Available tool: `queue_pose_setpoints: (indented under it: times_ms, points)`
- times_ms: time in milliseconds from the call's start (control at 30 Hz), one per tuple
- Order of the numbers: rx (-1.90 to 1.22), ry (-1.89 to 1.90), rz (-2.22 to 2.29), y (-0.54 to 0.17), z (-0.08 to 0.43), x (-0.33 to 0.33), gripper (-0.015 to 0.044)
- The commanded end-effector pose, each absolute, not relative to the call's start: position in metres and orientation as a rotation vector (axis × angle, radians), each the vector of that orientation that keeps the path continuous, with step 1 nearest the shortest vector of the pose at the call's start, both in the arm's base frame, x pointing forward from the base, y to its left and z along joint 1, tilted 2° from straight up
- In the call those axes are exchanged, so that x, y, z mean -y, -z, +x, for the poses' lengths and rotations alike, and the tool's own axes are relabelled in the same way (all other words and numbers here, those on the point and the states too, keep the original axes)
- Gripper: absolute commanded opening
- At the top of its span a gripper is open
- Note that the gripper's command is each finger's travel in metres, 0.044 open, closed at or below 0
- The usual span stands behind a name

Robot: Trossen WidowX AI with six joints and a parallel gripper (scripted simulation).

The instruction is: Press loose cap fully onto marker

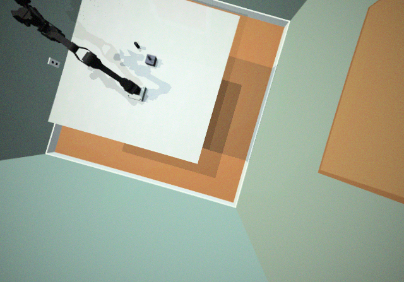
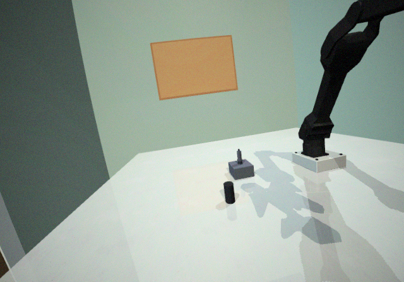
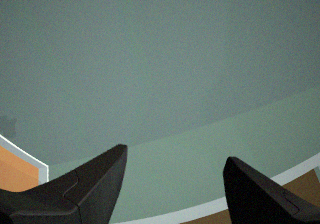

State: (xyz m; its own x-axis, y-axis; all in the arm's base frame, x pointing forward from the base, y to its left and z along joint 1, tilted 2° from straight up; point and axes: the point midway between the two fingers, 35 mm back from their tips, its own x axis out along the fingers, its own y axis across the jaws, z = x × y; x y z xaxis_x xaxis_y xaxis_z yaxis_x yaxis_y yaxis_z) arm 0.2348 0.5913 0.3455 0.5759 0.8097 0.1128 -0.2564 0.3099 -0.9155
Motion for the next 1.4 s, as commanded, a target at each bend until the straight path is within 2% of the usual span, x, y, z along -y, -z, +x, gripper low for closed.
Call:
queue_pose_setpoints:
  times_ms: [0,300,600,900,1167,1367]
  points:
    - [0.338,-0.847,-0.868,-0.311,0.292,-0.558,0.0238]
    - [-0.284,-0.768,-0.475,-0.240,0.376,-0.468,0.0238]
    - [-0.824,-0.401,0.012,-0.178,0.416,-0.350,0.0238]
    - [-1.182,0.222,0.547,-0.136,0.407,-0.224,0.0238]
    - [-1.271,0.965,1.007,-0.121,0.362,-0.124,0.0238]
    - [-1.266,1.038,1.044,-0.121,0.359,-0.119,0.0238]
